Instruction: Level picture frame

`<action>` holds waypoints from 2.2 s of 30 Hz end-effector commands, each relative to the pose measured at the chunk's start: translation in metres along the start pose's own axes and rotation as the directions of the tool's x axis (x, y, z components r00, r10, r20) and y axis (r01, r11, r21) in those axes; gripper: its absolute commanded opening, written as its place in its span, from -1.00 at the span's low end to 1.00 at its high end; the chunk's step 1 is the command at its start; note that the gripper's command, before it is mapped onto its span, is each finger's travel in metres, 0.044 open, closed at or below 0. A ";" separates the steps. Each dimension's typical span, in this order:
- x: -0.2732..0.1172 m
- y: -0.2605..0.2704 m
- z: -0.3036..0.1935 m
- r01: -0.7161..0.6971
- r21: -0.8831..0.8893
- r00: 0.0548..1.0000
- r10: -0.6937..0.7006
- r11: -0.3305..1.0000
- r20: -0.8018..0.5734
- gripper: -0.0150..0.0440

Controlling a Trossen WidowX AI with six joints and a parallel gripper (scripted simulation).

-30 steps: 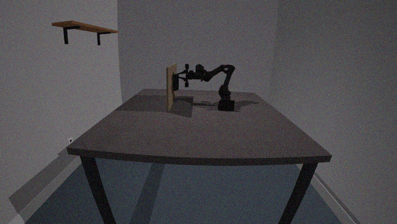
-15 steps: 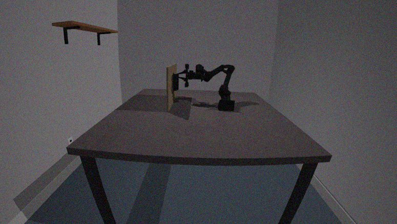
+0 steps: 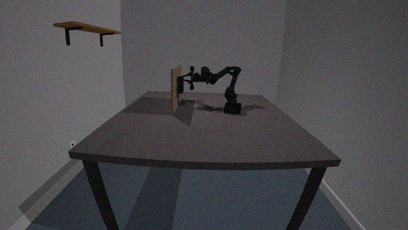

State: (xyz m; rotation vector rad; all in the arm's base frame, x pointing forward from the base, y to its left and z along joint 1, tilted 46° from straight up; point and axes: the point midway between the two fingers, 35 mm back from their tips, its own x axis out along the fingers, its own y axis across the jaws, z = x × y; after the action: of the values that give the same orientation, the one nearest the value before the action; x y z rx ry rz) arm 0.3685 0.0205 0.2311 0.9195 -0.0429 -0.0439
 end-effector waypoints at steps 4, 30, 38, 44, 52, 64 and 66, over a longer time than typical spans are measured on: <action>0.000 0.000 0.000 -0.003 0.000 1.000 0.003 1.000 -0.001 -0.49; 0.000 -0.001 0.000 -0.002 -0.099 1.000 0.002 0.995 -0.001 -0.49; 0.000 0.000 -0.001 -0.002 -0.131 1.000 0.002 0.991 -0.001 -0.49; 0.000 0.000 -0.001 -0.002 -0.167 1.000 0.002 0.986 0.000 -0.49; 0.000 0.000 -0.001 -0.003 -0.149 1.000 0.002 0.989 -0.004 0.22; -0.045 0.005 0.003 -0.004 -0.087 1.000 0.003 0.996 -0.006 0.39; -0.061 0.004 0.003 -0.004 -0.064 1.000 0.003 0.998 -0.006 0.39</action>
State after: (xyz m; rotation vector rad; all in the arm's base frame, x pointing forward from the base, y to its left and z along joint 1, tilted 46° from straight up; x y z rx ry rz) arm 0.3299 0.0240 0.2362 0.8222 -0.0356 -0.0400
